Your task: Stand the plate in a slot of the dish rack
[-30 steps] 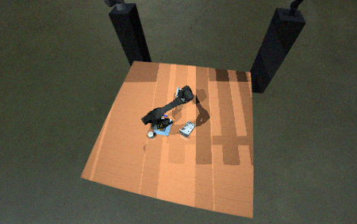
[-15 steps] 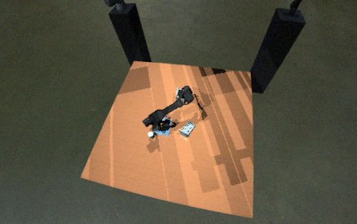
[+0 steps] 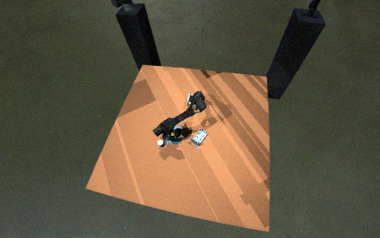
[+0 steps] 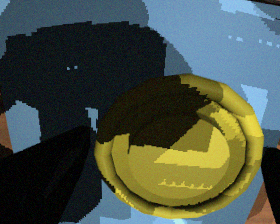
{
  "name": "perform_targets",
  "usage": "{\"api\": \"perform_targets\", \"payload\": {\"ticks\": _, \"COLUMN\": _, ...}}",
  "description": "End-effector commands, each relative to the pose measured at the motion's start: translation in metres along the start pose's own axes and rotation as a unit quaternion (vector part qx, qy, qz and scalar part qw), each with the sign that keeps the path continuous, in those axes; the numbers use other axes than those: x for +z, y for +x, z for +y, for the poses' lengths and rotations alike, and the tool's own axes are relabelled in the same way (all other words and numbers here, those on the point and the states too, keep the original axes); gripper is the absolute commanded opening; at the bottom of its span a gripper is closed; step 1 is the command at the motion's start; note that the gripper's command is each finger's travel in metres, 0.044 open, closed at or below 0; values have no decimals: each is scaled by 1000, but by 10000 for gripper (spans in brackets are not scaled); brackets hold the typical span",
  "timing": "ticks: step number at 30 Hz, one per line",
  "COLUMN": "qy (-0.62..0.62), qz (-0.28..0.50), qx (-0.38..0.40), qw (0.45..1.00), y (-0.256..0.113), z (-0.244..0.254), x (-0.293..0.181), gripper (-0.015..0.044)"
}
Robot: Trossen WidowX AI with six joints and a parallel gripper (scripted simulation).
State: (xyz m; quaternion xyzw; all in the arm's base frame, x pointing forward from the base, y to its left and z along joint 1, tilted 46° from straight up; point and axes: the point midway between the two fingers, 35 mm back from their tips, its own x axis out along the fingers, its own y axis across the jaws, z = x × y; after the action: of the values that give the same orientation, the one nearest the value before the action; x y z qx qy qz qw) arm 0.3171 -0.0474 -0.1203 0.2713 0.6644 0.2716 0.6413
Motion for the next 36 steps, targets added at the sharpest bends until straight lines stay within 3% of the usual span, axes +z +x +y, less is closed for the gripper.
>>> {"api": "perform_targets", "payload": {"ticks": 1, "qy": 3, "qz": -2, "qx": 2, "qw": 1000, "y": 2, "z": 1, "x": 0, "gripper": 371}}
{"api": "perform_targets", "payload": {"ticks": 5, "qy": 3, "qz": -2, "qx": 2, "qw": 1000, "y": 2, "z": 1, "x": 0, "gripper": 371}}
{"api": "perform_targets", "payload": {"ticks": 16, "qy": 3, "qz": -2, "qx": 2, "qw": 1000, "y": 2, "z": 1, "x": 0, "gripper": 298}}
{"api": "perform_targets", "payload": {"ticks": 27, "qy": 3, "qz": -2, "qx": -2, "qw": 1000, "y": -43, "z": -4, "x": 7, "gripper": 9}}
{"api": "perform_targets", "payload": {"ticks": 36, "qy": 9, "qz": -5, "qx": -6, "qw": 1000, "y": -93, "z": -5, "x": 9, "gripper": 0}}
